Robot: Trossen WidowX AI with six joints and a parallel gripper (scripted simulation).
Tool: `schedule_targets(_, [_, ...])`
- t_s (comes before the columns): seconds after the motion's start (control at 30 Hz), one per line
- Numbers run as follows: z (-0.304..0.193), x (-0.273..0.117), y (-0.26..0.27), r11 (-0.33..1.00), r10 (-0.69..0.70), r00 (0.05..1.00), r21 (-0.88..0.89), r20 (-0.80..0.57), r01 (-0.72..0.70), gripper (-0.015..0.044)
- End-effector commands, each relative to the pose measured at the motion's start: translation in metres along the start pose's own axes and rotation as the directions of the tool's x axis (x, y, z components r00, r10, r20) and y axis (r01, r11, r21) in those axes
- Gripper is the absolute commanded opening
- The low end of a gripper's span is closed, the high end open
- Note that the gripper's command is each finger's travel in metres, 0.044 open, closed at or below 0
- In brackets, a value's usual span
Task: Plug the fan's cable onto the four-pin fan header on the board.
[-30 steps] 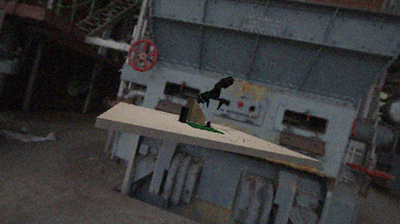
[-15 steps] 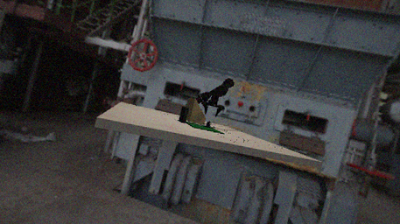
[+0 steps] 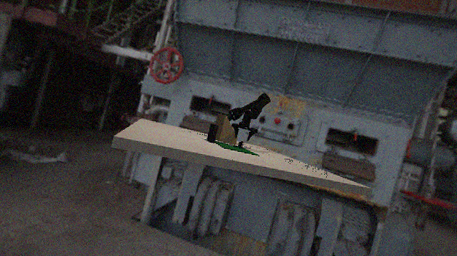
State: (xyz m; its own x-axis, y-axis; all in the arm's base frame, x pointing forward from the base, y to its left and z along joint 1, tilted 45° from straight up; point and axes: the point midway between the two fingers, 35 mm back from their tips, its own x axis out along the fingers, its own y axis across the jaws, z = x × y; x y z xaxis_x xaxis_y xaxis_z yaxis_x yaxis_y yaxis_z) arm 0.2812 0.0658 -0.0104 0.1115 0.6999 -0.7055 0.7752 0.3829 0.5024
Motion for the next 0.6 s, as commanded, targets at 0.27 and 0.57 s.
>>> schedule_targets(0.27, [-0.001, 0.022, -0.003, 1.000, -0.005, 1.000, 0.010, -0.009, 0.005, 0.0440])
schedule_targets(0.57, [-0.001, 0.036, -0.003, 1.000, -0.005, 1.000, 0.010, -0.010, 0.005, 0.0440])
